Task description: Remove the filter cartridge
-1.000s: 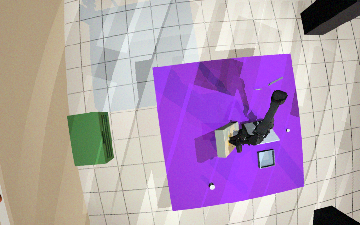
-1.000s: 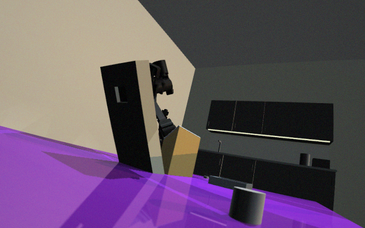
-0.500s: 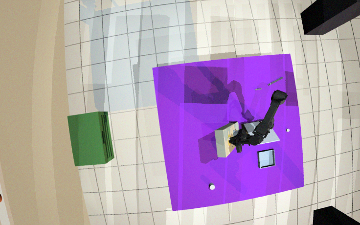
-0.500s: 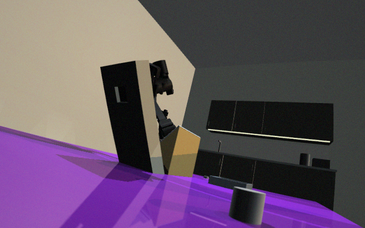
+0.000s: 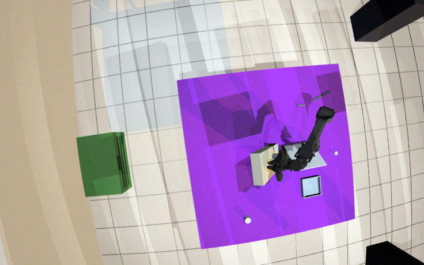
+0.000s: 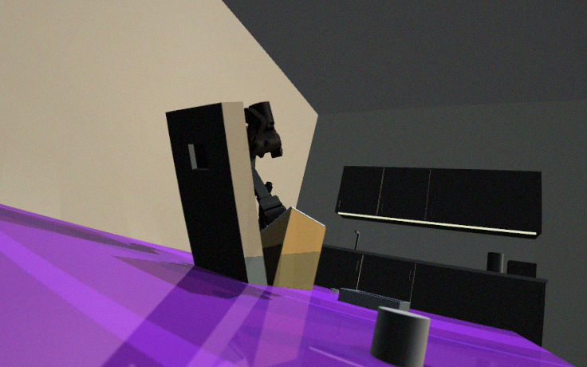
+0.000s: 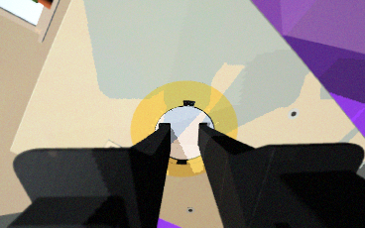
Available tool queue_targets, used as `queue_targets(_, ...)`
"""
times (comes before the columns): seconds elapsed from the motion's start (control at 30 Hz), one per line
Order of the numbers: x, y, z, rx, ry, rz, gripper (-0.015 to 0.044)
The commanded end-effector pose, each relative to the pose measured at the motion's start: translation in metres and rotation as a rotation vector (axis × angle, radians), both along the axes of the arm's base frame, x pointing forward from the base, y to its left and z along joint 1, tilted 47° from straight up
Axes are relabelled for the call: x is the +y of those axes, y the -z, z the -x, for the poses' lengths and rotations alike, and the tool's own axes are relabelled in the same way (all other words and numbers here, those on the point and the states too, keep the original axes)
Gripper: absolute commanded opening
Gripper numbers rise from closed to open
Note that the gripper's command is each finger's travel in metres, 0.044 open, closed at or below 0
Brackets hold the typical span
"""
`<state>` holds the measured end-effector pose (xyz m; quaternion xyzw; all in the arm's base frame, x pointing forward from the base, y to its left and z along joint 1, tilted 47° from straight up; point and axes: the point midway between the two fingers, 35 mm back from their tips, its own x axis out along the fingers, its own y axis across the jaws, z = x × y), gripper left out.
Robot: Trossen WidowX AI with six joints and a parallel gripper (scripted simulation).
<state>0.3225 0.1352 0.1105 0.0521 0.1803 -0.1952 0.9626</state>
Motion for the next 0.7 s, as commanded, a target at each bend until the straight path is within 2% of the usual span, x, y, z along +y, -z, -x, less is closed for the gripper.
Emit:
queue_targets(0.0, -0.0025, 0.0032, -0.0045, 0.060, -0.051, 0.111, 0.0000)
queue_targets(0.67, -0.0029, 0.0036, -0.0053, 0.308, -0.311, 0.707, 0.0000)
